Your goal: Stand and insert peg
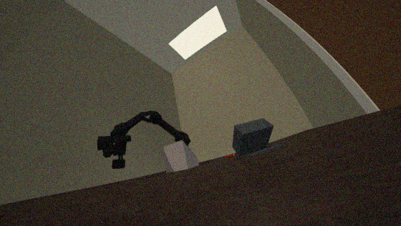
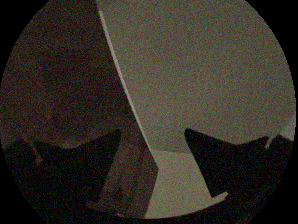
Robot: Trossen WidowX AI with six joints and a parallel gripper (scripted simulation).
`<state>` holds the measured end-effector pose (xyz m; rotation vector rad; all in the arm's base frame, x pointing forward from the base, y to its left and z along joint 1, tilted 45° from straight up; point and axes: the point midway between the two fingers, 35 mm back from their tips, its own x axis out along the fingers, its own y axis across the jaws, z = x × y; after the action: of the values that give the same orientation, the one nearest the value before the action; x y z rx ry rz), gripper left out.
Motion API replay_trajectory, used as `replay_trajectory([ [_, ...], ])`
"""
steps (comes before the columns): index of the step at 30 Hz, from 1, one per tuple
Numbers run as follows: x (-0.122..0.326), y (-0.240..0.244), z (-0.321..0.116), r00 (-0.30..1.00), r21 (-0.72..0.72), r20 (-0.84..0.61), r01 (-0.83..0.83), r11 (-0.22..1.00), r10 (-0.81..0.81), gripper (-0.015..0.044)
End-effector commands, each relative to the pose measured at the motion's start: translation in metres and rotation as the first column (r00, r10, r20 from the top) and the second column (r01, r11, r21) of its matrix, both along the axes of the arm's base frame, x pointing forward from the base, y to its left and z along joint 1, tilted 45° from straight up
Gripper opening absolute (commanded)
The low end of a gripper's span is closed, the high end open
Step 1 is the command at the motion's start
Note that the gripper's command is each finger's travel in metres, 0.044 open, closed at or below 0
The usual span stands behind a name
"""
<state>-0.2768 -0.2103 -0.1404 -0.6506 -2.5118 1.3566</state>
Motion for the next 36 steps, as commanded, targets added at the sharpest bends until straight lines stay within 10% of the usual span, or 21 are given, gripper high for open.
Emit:
replay_trajectory([
  [1,0.000,0.000,0.000,1.000,-0.004,0.001,0.001,1.000,-0.001,0.0426],
  [36,0.237,-0.089,0.026,0.848,-0.411,0.491,0.025,0.911,0.199,0.0440],
])
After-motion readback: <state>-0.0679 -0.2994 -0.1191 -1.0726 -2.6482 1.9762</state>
